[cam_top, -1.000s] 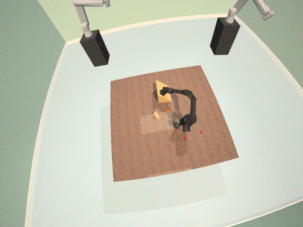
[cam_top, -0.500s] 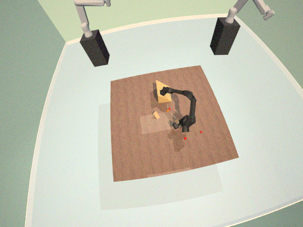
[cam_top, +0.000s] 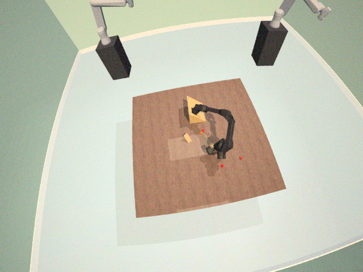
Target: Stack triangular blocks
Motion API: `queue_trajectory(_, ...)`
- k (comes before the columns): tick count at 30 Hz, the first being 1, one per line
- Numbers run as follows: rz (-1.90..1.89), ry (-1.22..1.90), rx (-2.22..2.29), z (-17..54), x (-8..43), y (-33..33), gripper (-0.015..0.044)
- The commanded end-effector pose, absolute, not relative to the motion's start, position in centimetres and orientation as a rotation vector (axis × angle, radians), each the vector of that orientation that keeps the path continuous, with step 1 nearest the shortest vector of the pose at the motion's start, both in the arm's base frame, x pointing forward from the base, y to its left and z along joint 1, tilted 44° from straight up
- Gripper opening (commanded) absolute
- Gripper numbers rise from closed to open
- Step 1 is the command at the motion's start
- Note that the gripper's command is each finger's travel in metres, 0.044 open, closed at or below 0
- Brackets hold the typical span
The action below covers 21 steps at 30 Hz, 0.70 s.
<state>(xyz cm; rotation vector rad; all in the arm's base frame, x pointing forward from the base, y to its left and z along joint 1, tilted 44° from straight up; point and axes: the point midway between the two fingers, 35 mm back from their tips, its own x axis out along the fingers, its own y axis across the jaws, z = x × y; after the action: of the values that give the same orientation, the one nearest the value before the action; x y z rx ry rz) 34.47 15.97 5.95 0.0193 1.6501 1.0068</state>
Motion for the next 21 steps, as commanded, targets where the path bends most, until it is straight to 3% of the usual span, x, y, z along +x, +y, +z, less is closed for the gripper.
queue_trajectory(1, 1.008, 1.674, 0.032, 5.12, 34.03, 16.30, 0.0440)
queue_trajectory(2, 1.008, 1.674, 0.032, 5.12, 34.03, 16.30, 0.0440)
queue_trajectory(13, 1.008, 1.674, 0.032, 5.12, 34.03, 16.30, 0.0151)
queue_trajectory(21, 1.008, 1.674, 0.032, 5.12, 34.03, 16.30, 0.0078)
